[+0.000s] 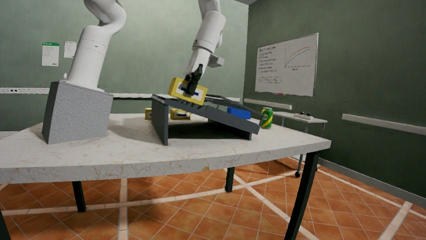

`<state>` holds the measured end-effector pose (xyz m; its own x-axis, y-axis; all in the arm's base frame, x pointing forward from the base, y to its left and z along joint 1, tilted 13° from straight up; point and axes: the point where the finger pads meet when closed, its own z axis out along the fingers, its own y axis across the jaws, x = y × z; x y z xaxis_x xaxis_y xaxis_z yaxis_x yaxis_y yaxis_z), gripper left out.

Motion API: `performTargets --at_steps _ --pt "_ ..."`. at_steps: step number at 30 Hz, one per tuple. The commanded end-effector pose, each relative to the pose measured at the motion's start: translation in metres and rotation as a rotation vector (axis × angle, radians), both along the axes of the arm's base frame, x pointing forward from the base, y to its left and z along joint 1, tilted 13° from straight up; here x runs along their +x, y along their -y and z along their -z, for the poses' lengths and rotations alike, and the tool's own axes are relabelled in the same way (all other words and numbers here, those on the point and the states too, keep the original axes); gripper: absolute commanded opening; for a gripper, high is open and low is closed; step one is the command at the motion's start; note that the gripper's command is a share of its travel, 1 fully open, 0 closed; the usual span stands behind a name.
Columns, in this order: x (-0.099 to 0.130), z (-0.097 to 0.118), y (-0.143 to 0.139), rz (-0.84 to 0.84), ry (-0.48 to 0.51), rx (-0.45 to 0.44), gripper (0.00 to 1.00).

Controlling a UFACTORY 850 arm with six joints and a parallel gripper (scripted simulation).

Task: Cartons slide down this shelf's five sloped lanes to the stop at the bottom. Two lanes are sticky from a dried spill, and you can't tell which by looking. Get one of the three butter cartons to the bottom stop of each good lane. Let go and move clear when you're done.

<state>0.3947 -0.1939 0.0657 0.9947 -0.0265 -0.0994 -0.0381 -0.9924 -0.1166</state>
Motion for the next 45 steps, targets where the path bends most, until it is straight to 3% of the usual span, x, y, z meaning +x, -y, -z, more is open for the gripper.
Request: performTargets --at_steps 1,45 --pt "0.0007 -0.0004 0.0004 0.0 0.002 -0.001 0.0" --pt "-0.0002 0.0067 0.0001 0.0 0.002 -0.001 0.0"
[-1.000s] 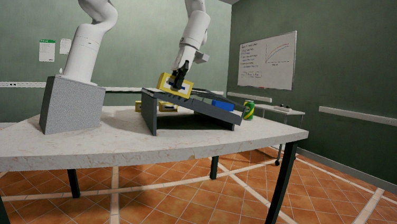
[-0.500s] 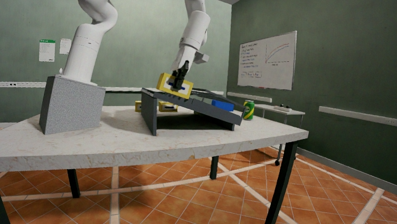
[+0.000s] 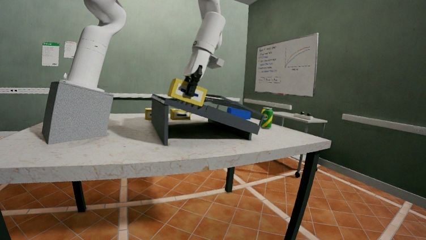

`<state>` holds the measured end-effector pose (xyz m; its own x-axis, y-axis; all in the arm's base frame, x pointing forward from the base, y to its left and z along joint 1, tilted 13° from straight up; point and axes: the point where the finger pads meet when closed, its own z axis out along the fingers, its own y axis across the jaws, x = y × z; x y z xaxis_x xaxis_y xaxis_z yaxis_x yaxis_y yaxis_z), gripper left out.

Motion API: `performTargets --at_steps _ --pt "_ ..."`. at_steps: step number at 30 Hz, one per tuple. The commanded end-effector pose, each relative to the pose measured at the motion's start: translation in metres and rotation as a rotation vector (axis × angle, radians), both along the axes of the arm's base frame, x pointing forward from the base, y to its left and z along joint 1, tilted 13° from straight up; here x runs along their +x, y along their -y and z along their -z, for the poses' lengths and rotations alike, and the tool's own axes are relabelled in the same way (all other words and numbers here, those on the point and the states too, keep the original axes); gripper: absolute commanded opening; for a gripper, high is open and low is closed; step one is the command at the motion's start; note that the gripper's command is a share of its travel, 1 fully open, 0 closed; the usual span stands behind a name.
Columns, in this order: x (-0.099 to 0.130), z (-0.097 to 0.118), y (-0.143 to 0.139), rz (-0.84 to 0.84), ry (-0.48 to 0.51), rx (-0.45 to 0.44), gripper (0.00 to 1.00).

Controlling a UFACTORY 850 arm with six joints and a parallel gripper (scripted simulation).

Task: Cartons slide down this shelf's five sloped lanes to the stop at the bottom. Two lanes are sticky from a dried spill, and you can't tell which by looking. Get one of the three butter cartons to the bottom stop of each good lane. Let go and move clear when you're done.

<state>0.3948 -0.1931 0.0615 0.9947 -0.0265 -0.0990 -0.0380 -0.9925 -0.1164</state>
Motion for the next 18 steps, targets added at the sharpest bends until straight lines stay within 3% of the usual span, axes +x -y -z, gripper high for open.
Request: performTargets --at_steps 1,18 --pt "-0.0004 0.0024 0.0009 0.0 0.001 -0.001 0.0" --pt "-0.0001 0.0044 0.0005 0.0 0.001 -0.001 0.0"
